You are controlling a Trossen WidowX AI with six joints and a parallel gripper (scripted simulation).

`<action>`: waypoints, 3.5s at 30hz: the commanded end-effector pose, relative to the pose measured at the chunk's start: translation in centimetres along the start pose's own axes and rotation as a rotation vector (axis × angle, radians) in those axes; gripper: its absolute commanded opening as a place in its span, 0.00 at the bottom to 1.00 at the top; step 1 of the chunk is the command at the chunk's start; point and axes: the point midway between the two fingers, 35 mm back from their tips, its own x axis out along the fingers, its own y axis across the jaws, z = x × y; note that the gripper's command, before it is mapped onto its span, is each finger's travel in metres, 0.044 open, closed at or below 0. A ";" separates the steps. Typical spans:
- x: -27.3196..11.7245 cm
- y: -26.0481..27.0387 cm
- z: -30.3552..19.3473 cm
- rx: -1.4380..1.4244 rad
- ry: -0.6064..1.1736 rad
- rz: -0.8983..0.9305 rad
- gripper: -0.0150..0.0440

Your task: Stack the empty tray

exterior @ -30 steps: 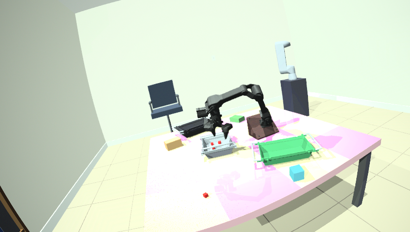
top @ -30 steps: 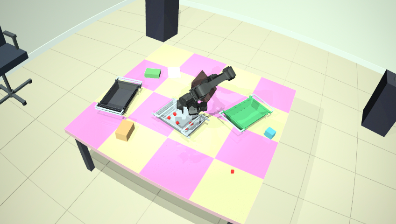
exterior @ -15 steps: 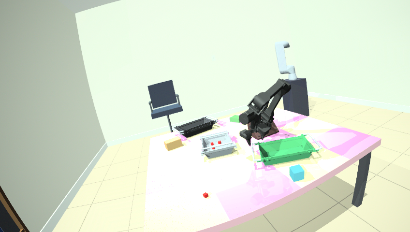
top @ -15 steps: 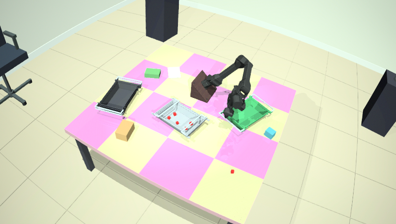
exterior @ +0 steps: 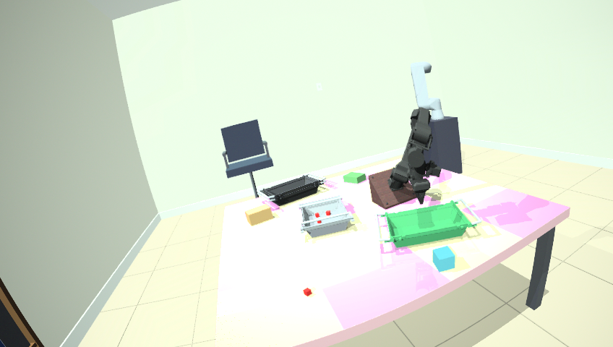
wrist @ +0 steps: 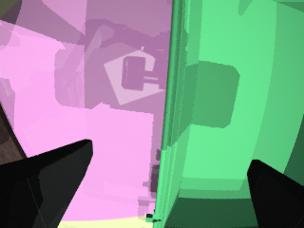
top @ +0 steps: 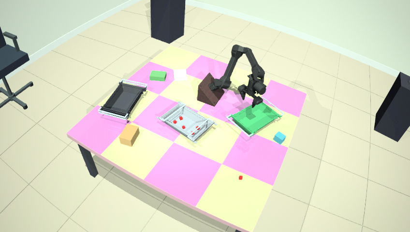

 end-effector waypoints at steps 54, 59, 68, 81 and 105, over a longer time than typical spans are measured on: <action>8.6 0.5 0.3 -0.035 -0.006 -0.002 0.78; 8.6 0.5 0.3 -0.035 -0.006 -0.002 0.65; 8.6 0.5 0.3 -0.035 -0.006 -0.002 0.54; 8.6 0.5 0.3 -0.035 -0.006 -0.002 0.39; 2.7 0.3 0.0 -0.037 -0.002 0.003 0.25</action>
